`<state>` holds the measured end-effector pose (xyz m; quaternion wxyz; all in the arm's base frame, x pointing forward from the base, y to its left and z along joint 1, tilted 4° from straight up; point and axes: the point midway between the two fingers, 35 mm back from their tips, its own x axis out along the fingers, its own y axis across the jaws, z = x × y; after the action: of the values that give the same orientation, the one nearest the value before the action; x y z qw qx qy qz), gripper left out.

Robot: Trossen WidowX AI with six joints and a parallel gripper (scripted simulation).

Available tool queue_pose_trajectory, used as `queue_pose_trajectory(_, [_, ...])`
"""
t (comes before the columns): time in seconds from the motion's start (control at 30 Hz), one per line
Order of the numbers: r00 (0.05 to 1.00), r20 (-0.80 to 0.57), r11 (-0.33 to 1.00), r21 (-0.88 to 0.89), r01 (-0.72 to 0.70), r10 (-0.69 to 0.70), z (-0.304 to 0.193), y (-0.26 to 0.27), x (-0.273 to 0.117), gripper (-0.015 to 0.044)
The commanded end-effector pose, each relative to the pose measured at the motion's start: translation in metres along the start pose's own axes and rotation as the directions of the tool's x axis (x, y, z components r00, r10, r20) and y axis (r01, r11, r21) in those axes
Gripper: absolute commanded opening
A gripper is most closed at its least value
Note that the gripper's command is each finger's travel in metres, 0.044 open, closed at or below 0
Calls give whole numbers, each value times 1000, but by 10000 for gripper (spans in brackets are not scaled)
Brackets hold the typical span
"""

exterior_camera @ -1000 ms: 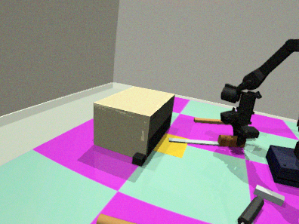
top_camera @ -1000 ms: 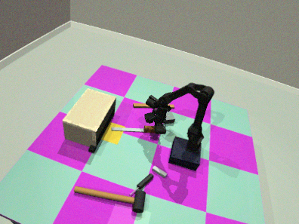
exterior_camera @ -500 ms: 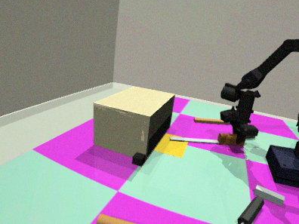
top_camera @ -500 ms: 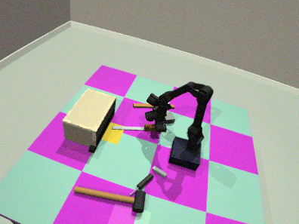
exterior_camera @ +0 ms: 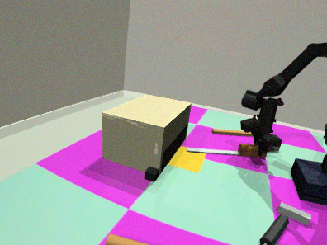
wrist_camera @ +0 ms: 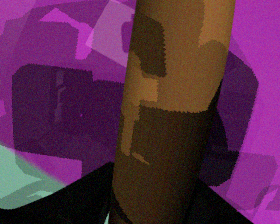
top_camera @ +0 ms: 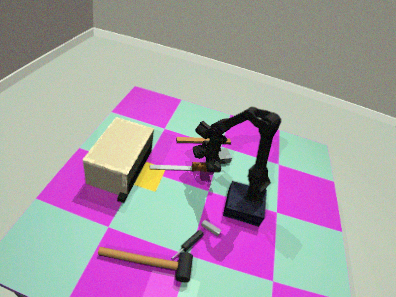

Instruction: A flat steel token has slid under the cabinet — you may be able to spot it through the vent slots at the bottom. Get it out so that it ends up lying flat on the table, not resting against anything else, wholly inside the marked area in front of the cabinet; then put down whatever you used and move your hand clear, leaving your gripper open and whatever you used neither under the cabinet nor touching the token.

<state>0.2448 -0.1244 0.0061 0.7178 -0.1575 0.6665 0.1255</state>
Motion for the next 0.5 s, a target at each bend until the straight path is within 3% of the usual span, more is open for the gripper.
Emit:
queue_pose_trajectory(0.0, [1000, 2, 1000, 3, 9, -9, -1, -8, -2, 0])
queue_pose_trajectory(0.47, [1000, 2, 1000, 2, 10, -10, -4, -19, -2, 0])
